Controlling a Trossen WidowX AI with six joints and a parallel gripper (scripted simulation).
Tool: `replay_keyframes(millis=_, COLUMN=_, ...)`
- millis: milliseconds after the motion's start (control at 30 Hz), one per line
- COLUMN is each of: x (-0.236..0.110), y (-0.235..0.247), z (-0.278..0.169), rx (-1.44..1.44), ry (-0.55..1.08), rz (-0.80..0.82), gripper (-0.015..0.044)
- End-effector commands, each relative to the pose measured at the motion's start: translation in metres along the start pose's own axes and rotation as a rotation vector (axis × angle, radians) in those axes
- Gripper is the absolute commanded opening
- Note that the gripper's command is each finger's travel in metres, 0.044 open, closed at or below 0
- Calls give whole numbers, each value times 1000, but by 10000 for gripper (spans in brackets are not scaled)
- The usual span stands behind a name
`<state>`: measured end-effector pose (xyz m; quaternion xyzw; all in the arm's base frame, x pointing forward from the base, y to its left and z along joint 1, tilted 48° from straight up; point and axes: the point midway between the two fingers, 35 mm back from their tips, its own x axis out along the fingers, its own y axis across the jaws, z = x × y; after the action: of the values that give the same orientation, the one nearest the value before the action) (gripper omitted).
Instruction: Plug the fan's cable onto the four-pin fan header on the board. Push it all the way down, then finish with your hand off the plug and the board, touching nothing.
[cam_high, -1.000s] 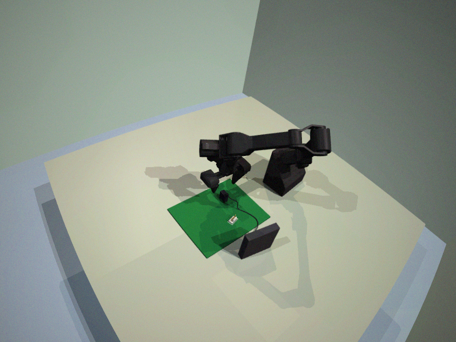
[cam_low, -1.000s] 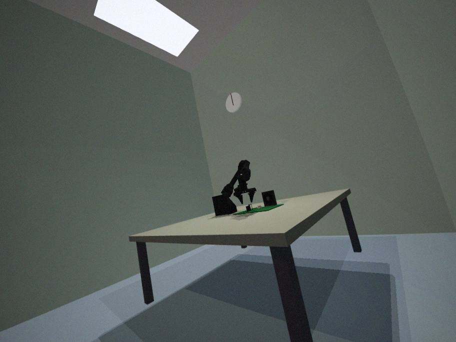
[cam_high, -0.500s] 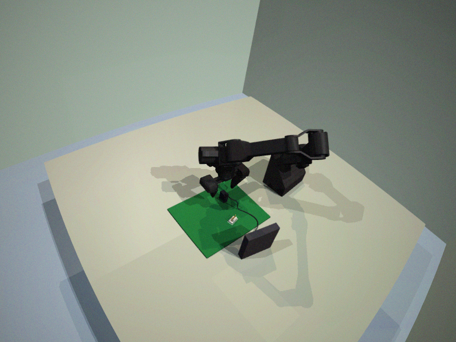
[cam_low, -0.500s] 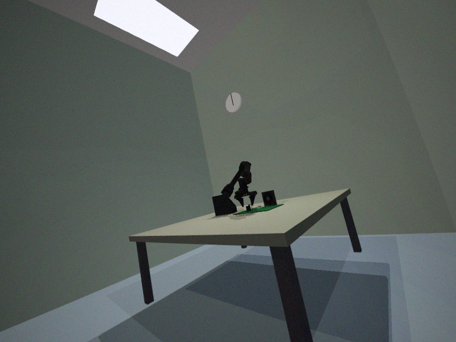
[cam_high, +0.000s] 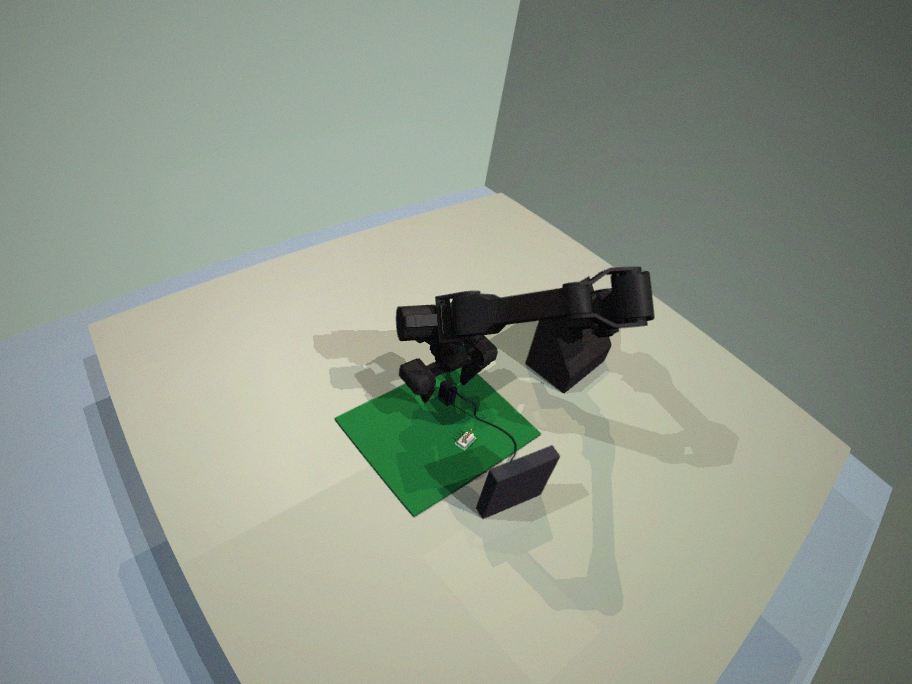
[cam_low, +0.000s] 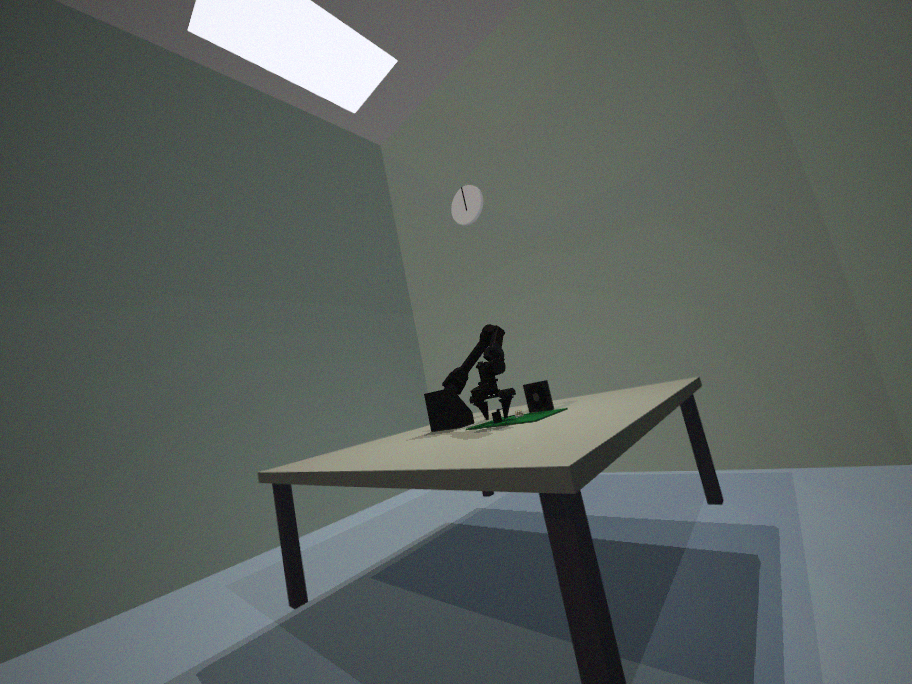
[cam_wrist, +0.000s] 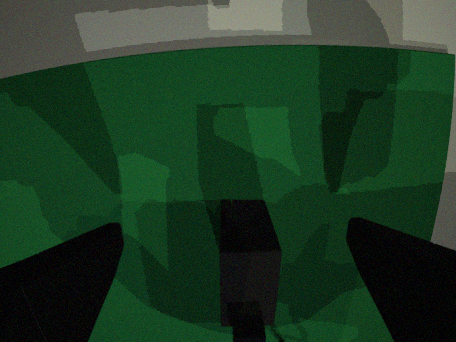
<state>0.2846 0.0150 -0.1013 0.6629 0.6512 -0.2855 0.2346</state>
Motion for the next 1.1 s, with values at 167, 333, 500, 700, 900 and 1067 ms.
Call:
replay_keyframes(millis=167, x=3, y=-1, z=0, rx=3, ry=1, rz=-4, gripper=414)
replay_keyframes(millis=333, x=3, y=-1, z=0, rx=3, ry=1, rz=-4, gripper=282)
replay_keyframes(millis=500, x=3, y=-1, z=0, rx=3, ry=1, rz=-4, gripper=151)
replay_keyframes(millis=700, x=3, y=-1, z=0, rx=3, ry=1, rz=-4, gripper=0)
replay_keyframes(millis=900, x=-36, y=0, z=1, rx=11, ry=3, rz=-6, gripper=0)
replay_keyframes(millis=1067, x=-48, y=-1, z=1, rx=12, ry=5, rz=-6, gripper=0)
